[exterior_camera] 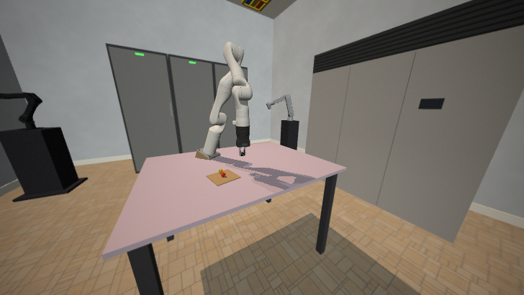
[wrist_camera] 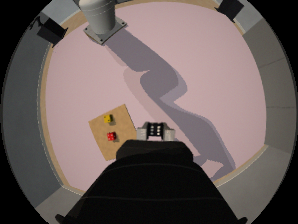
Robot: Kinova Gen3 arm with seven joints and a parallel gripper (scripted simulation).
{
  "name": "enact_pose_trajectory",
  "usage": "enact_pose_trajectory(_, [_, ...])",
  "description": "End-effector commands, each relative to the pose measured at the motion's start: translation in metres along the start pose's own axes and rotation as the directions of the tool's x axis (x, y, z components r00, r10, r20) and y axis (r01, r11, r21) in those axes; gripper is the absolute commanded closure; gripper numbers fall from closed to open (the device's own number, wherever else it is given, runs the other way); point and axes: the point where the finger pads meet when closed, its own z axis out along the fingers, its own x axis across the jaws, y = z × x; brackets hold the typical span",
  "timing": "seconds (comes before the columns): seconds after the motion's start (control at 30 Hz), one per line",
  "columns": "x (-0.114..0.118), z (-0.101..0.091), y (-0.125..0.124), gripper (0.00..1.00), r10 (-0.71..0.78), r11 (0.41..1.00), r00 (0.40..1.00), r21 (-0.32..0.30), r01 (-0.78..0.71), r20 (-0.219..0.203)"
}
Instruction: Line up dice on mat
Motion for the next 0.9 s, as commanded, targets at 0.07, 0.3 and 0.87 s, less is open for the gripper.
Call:
enact_pose_trajectory(0.07, [-0.016, 0.001, 0.016, 0.60, -0.015, 1.000, 1.000, 0.006, 0.015, 0.007])
enact_pose_trajectory(0.3, [-0.046, 0.000, 0.045, 0.60, -0.073, 0.997, 0.997, 0.011, 0.073, 0.005])
enact_pose_trajectory(0.87, [-0.103, -0.005, 0.091, 0.60, -0.186, 0.982, 0.982, -0.011, 0.186, 0.002])
